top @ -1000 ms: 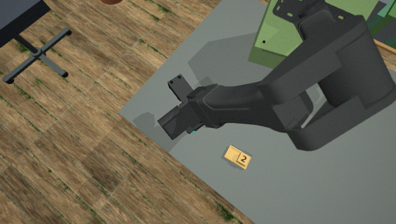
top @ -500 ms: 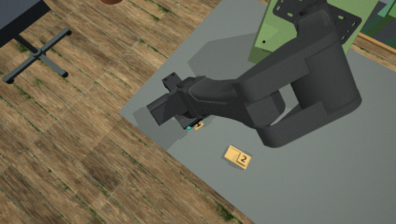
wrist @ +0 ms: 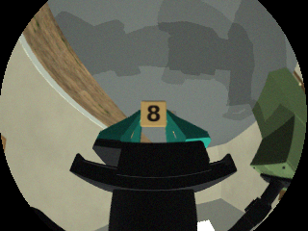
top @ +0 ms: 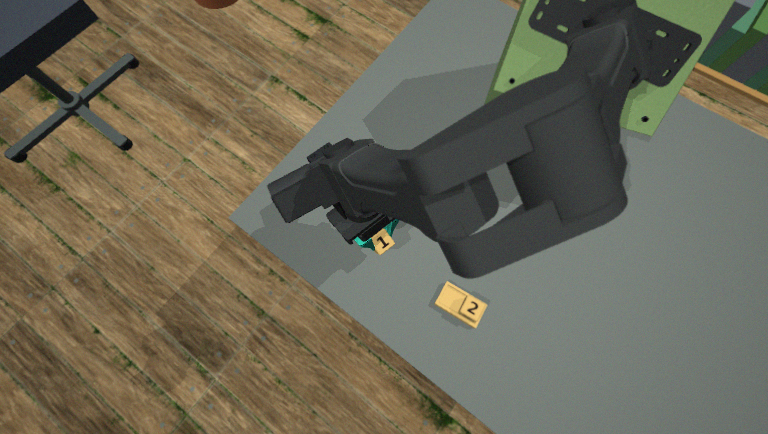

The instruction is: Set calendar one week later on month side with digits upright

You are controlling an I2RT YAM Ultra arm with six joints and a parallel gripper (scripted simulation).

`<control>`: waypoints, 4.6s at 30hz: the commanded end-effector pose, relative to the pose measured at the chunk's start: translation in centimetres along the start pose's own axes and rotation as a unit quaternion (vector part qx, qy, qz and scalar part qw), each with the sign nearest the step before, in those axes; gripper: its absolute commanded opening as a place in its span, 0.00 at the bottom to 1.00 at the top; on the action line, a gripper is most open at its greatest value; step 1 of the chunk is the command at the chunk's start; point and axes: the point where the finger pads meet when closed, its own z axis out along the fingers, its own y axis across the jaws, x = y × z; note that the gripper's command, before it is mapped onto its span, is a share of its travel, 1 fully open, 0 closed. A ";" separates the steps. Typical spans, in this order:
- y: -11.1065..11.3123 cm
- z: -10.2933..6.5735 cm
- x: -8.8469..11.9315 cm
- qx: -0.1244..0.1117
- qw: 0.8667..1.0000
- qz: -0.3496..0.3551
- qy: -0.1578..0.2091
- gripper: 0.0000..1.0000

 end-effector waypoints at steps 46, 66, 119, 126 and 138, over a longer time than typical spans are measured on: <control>-0.3 -0.6 0.0 -0.008 0.980 0.004 0.200 0.27; -0.3 0.0 -0.3 -0.008 0.980 0.004 0.200 0.27; -0.2 5.3 -2.4 -0.008 0.980 0.003 0.201 0.27; -0.2 5.3 -2.4 -0.008 0.980 0.003 0.201 0.27; -0.2 5.3 -2.4 -0.008 0.980 0.003 0.201 0.27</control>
